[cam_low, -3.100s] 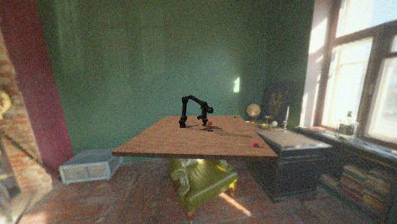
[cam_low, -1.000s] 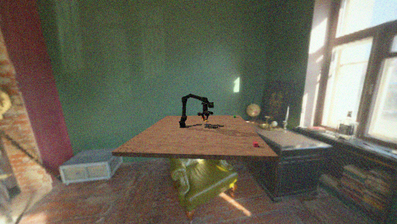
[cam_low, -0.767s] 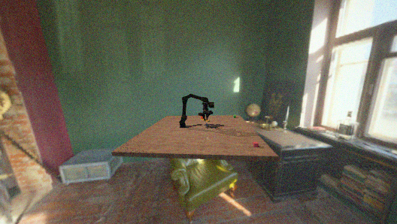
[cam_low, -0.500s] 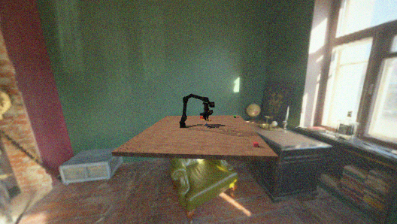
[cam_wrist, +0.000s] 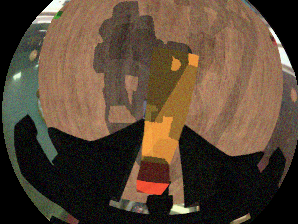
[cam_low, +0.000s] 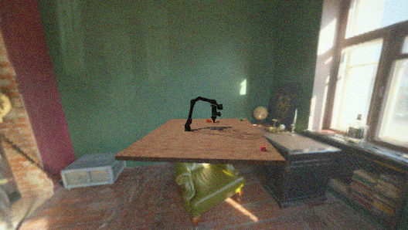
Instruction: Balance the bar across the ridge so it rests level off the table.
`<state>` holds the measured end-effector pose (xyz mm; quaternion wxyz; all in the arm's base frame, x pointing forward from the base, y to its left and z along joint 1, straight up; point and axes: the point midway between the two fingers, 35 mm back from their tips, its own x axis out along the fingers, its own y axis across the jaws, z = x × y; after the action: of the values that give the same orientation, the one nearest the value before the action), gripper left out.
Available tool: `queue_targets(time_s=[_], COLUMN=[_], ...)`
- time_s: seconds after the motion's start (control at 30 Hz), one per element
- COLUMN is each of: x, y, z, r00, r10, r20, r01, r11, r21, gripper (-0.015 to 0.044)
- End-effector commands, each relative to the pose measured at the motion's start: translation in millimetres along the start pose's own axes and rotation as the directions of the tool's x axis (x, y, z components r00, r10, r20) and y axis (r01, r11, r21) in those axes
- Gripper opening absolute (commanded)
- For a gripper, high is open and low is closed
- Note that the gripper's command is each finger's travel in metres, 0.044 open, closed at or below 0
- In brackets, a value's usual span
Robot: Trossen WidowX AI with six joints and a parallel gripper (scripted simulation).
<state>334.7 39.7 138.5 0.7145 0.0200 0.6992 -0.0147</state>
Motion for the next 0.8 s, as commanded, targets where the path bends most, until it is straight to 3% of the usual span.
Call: queue_targets(time_s=[0.0,0.77], x=[-2.7,30.2], y=[8.0,12.4], z=[4.0,5.0], r00=[1.000,1.000], r10=[-0.002,-0.002], r20=[0.008,0.008], r01=[0.003,0.003], r11=[0.998,0.998], r21=[-0.069,-0.069], gripper=[0.0000,0.0000])
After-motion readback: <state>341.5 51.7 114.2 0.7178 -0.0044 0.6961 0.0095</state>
